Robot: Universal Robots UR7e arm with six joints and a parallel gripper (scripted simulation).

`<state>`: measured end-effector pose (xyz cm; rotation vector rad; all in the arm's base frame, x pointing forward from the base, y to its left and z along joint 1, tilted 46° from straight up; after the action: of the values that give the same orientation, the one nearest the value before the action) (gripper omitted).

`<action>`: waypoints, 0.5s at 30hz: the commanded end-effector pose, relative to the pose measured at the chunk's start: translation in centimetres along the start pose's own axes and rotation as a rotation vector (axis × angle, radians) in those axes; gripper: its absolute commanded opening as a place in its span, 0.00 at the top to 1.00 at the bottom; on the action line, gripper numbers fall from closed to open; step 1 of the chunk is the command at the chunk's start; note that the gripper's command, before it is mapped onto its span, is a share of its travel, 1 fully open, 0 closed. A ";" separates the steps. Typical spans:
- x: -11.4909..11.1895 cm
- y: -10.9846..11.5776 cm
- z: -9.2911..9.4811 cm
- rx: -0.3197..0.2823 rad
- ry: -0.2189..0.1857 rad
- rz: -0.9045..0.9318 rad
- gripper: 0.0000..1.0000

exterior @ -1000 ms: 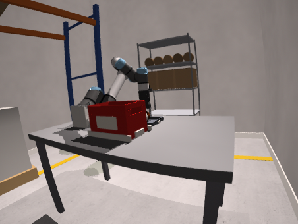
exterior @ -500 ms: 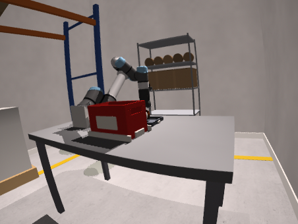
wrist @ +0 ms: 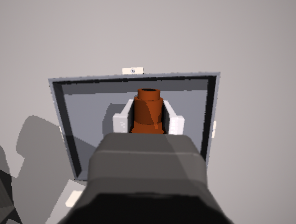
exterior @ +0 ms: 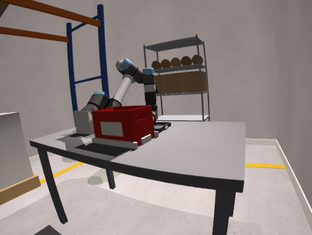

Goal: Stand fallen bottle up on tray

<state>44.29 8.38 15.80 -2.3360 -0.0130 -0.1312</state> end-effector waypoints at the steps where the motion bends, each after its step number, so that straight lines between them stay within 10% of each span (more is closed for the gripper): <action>1: 0.3 -0.1 -1.5 -0.007 0.011 -0.008 1.00; 15: 0.3 -0.1 -3.5 -0.007 0.011 -0.008 1.00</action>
<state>44.34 6.78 17.47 -2.3405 -0.0150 -0.1440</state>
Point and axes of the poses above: the point where the finger pads meet when closed, its own z axis out along the fingers, its own x axis across the jaws, y = z × x, the point moved 4 cm from there along -z, back along the fingers, and after that the axes turned 11 degrees about -z, right-handed, at the moved point
